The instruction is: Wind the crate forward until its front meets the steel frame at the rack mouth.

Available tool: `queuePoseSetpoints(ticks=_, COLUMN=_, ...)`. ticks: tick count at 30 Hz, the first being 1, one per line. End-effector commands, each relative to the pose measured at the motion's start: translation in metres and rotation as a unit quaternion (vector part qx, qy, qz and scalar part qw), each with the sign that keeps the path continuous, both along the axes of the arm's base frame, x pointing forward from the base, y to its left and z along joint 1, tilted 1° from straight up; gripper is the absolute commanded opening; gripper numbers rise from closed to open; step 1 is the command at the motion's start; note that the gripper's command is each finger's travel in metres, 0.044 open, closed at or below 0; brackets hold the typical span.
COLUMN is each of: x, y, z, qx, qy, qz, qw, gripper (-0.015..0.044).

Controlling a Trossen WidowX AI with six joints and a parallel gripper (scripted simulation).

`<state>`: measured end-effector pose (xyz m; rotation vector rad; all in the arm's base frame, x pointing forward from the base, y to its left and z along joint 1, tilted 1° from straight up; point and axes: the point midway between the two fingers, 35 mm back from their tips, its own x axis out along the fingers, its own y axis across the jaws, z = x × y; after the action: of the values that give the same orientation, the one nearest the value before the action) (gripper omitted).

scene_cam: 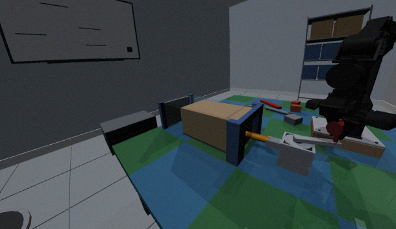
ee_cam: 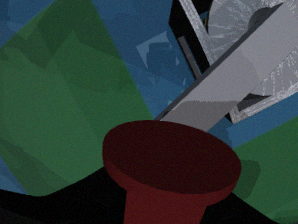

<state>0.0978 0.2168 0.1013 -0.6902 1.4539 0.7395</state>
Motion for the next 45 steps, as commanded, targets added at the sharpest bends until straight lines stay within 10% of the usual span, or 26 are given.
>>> queuePoseSetpoints(ticks=1, x=0.004, y=-0.013, z=-0.001, qx=-0.010, qy=-0.003, qz=-0.004, qw=1.000, gripper=0.0000)
queuePoseSetpoints(ticks=45, x=0.044, y=-0.057, z=-0.001, qx=-0.012, qy=-0.005, qz=-0.004, qw=1.000, gripper=0.0000)
